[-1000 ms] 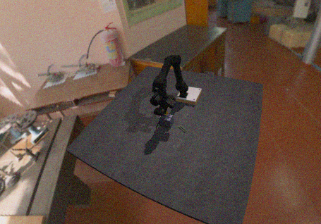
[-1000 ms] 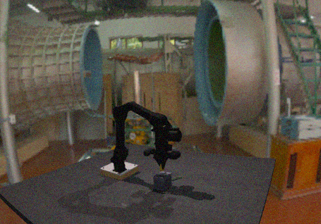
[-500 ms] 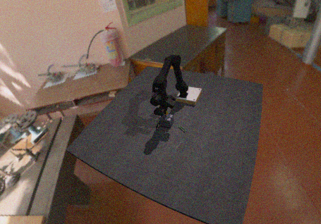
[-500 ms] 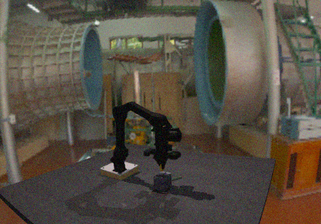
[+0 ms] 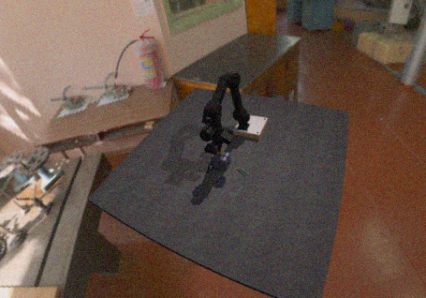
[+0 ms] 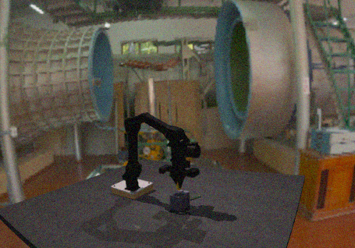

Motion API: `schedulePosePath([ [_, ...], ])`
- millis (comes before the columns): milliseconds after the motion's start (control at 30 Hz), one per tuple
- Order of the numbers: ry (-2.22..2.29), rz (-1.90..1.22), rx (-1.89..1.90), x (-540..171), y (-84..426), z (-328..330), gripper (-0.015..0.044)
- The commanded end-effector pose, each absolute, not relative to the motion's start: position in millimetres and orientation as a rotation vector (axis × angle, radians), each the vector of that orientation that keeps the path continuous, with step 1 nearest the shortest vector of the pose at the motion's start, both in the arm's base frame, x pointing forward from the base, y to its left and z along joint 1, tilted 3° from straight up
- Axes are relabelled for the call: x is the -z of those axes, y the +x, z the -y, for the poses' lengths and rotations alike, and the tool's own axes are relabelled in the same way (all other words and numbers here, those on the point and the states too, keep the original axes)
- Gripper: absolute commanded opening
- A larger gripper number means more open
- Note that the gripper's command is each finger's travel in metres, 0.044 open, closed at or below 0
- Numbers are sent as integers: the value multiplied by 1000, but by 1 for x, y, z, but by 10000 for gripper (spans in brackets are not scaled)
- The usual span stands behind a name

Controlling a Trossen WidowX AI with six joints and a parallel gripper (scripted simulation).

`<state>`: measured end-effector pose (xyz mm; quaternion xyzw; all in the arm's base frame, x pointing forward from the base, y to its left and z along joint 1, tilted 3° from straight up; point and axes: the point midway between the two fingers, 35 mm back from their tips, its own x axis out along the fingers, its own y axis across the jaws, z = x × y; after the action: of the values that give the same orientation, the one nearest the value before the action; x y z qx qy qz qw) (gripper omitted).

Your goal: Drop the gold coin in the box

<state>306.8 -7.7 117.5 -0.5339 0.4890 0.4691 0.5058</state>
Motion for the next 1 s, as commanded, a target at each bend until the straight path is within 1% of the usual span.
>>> schedulePosePath([
  [0, -1282, -1185, -1132, -115, 306, 8, 0],
  [967, -1289, -1181, -1138, -105, 307, 8, 0],
])
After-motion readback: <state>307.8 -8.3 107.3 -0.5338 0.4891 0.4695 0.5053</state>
